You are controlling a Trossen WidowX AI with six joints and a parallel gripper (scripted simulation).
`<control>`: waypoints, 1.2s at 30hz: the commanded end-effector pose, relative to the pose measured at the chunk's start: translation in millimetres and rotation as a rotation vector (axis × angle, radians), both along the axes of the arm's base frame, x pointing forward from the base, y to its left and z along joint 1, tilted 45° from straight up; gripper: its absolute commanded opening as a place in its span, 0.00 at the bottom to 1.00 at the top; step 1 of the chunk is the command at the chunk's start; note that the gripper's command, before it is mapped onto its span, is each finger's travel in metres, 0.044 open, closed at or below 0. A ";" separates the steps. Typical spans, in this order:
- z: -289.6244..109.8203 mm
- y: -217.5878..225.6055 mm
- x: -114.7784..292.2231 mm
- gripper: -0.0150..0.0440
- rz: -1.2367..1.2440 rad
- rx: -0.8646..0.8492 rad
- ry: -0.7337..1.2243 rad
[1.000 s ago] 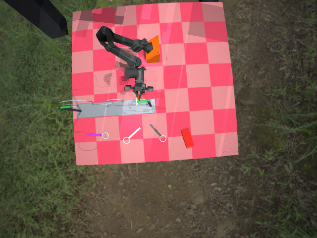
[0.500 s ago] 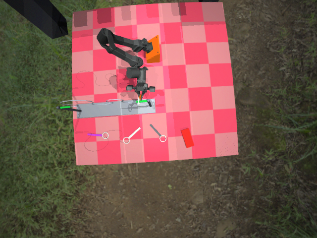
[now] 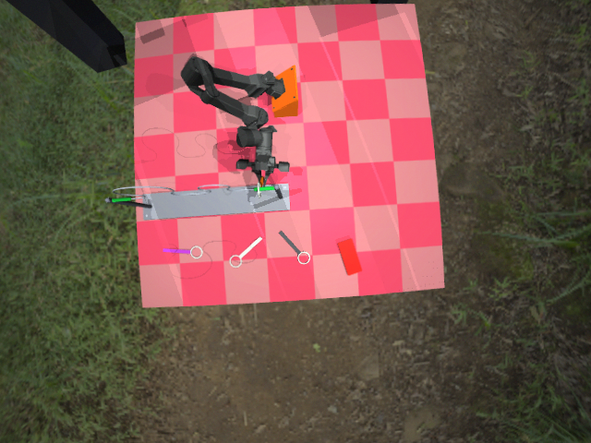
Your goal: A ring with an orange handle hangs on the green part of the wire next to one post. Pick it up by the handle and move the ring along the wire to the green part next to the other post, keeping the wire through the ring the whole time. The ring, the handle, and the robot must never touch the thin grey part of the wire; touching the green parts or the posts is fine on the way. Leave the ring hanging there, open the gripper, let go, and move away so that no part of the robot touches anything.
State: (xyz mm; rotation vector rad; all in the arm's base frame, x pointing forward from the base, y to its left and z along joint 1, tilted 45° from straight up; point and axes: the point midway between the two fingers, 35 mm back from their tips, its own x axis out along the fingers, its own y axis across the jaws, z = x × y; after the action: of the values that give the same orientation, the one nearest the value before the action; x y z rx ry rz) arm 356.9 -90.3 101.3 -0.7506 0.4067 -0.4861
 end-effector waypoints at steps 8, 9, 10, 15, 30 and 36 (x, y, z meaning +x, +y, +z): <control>-1.3 0.6 0.4 0.00 0.006 -0.002 0.004; -1.3 0.6 0.4 0.00 0.006 -0.002 0.004; -1.3 0.6 0.4 0.00 0.006 -0.002 0.004; -1.3 0.6 0.4 0.00 0.006 -0.002 0.004; -0.3 1.1 -1.1 0.53 0.001 0.000 0.001; 3.1 11.0 -13.4 0.53 0.003 0.001 0.004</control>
State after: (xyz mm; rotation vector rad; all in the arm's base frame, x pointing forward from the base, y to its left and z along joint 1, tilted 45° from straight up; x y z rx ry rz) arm 349.2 -83.6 100.5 -0.7557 0.4159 -0.4787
